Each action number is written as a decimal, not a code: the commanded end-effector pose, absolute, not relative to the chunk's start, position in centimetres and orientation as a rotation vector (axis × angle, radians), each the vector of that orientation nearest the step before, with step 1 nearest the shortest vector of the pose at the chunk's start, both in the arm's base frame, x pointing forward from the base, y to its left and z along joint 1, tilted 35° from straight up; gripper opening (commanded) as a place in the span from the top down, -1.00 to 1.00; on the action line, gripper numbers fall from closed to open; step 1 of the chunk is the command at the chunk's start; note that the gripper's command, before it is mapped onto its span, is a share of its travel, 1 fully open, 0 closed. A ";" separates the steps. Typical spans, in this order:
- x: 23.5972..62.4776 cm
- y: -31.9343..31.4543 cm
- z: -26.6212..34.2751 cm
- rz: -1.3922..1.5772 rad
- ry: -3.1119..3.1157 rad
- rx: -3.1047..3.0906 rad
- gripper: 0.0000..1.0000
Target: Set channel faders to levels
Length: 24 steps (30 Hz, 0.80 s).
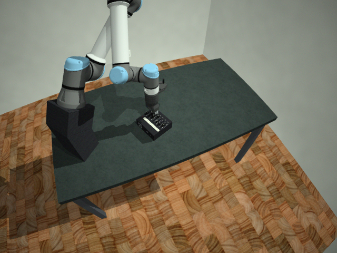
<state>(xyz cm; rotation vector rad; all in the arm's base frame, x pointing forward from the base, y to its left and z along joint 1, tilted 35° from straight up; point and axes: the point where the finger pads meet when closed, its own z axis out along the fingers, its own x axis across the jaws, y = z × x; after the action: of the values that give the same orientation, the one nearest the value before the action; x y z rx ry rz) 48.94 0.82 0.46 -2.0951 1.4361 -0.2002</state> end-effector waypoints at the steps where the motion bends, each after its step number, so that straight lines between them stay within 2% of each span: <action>1: 49.0 0.8 0.5 -0.202 1.436 -2.095 1.00; 24: 49.2 1.0 0.1 -0.202 1.436 -2.095 1.00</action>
<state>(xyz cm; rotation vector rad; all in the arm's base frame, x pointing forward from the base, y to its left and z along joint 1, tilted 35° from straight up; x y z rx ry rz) 49.03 0.89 0.30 -2.0951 1.4361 -0.2004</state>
